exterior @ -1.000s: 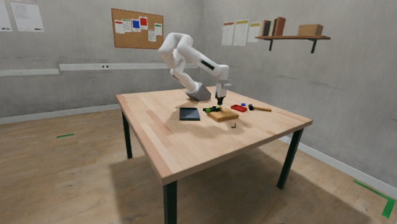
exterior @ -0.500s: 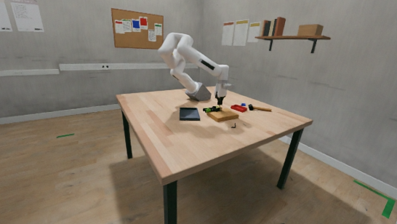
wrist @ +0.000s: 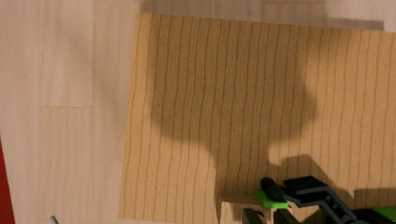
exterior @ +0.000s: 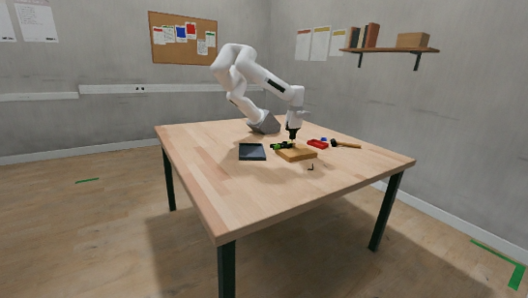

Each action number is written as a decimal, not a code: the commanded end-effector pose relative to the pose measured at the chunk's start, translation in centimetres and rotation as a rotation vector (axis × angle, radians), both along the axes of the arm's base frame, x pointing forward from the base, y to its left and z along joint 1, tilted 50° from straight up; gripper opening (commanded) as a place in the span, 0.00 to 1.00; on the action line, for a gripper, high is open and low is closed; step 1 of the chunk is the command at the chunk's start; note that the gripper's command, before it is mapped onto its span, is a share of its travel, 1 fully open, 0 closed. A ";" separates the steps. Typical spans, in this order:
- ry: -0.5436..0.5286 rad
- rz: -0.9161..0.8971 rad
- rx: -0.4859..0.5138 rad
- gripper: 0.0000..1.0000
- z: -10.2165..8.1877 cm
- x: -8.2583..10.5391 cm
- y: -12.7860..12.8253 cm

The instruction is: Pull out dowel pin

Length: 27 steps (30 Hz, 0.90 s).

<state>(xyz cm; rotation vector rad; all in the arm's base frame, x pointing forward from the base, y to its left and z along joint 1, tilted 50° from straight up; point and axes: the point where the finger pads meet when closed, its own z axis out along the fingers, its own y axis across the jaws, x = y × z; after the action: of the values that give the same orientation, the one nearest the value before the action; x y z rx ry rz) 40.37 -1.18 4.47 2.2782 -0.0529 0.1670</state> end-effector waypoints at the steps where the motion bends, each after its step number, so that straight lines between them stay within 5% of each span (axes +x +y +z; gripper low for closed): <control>1: -0.034 -0.025 0.005 0.00 0.1 0.1 0.2; 27: -0.076 -0.060 0.011 0.00 1.8 -0.2 2.2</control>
<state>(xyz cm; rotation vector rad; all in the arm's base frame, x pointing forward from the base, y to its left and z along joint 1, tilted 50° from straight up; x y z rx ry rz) 40.08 0.84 6.19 2.2764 -0.1619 0.2179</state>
